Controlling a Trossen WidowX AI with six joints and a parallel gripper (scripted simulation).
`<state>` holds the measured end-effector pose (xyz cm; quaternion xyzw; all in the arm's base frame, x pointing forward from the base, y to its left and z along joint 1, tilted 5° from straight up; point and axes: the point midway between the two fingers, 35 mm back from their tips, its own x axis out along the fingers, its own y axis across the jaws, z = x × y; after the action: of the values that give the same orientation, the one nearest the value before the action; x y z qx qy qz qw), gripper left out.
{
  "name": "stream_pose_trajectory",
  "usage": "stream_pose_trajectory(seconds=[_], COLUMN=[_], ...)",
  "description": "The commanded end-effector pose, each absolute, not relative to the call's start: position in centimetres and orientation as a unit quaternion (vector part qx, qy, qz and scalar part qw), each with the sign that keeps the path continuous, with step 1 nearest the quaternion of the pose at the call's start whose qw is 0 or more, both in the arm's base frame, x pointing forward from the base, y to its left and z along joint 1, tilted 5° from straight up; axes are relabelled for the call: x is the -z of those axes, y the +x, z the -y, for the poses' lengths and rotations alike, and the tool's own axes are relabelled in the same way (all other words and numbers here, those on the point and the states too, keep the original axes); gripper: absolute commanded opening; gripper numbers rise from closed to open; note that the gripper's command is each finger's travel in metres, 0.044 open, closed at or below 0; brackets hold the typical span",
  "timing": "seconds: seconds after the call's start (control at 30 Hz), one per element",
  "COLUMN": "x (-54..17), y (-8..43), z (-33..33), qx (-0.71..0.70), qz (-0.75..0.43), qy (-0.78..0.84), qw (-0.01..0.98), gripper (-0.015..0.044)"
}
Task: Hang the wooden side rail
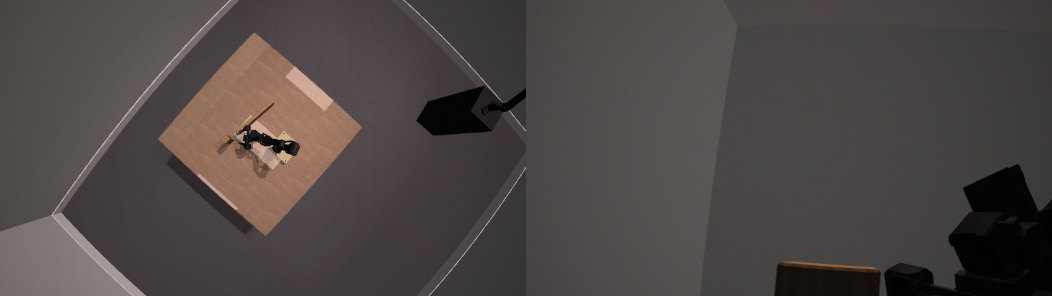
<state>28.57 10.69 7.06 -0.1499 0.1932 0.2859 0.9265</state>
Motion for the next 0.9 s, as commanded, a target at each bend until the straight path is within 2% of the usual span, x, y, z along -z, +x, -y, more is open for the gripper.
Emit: stream_pose_trajectory(seconds=[0.0, 0.4, 0.87], x=[-7.1, -11.0, -11.4], y=[30.4, 31.9, 31.9], z=[-10.2, -8.5, -8.4], qx=[-0.337, -0.468, -0.474], qz=[-0.237, -0.287, -0.287], qy=[-0.188, -0.183, -0.180], qw=[0.892, 0.816, 0.813], gripper=[0.0440, 0.0440, 0.0440])
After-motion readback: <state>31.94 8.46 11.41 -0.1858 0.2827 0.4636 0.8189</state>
